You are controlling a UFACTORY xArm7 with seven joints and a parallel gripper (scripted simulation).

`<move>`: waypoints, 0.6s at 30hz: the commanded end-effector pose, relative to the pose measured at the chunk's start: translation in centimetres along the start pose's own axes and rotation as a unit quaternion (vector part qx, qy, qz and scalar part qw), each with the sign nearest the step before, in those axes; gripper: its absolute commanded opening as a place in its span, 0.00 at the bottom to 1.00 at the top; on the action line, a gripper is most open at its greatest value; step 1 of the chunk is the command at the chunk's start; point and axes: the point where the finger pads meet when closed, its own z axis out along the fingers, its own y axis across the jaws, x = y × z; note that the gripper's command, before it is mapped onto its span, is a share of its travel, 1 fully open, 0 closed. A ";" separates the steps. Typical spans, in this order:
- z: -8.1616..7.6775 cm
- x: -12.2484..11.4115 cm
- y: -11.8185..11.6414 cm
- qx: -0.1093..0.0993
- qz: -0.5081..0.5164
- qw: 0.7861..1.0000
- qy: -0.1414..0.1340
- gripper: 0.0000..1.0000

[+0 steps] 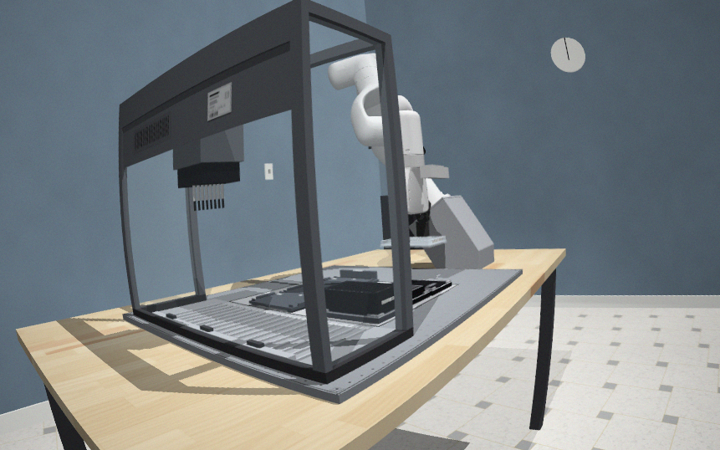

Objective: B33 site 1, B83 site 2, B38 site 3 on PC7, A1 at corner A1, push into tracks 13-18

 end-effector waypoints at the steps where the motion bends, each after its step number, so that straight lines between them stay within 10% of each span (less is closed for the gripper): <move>1: -0.3 0.1 0.1 -0.001 0.000 1.000 0.001 0.00; 18: -2.1 0.1 0.1 -0.001 0.000 1.000 0.001 0.00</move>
